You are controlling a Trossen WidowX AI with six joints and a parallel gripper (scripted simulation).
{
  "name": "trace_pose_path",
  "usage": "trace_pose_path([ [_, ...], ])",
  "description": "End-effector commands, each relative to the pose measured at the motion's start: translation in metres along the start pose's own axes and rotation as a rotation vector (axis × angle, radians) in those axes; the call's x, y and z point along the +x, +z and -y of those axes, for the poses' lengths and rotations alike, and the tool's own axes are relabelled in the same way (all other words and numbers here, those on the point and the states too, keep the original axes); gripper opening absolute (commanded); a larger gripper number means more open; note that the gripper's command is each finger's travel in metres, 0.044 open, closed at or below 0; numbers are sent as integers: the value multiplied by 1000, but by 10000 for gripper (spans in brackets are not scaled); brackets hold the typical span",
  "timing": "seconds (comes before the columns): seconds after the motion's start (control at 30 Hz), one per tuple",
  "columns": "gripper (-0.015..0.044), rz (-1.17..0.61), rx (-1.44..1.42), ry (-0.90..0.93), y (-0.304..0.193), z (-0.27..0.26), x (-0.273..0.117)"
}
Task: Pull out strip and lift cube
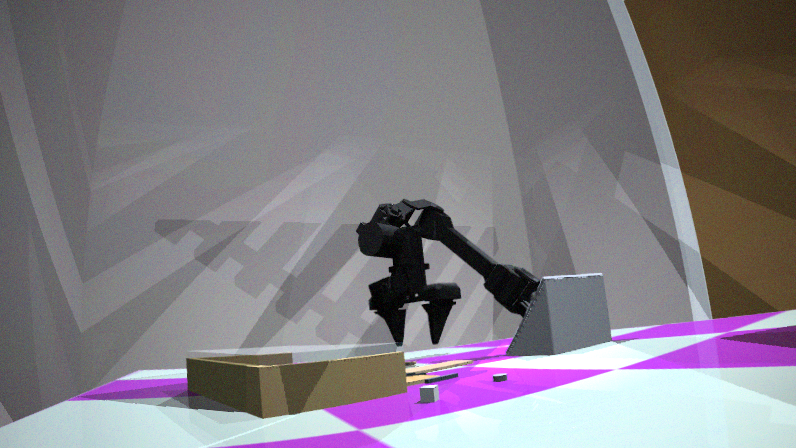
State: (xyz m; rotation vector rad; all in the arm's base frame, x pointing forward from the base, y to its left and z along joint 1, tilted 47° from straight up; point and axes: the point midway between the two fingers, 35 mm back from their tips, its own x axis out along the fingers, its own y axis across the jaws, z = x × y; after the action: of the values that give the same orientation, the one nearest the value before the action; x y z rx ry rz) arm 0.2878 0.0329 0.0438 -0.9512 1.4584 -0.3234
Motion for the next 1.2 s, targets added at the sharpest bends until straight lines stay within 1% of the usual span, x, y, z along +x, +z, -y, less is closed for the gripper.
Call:
trace_pose_path([
  [0.0, 440, 5, -1, -4, 15, 2, -2],
  [0.97, 440, 9, 3, -3, 120, 9, -18],
  [1.17, 282, 9, 3, -3, 120, 9, -11],
])
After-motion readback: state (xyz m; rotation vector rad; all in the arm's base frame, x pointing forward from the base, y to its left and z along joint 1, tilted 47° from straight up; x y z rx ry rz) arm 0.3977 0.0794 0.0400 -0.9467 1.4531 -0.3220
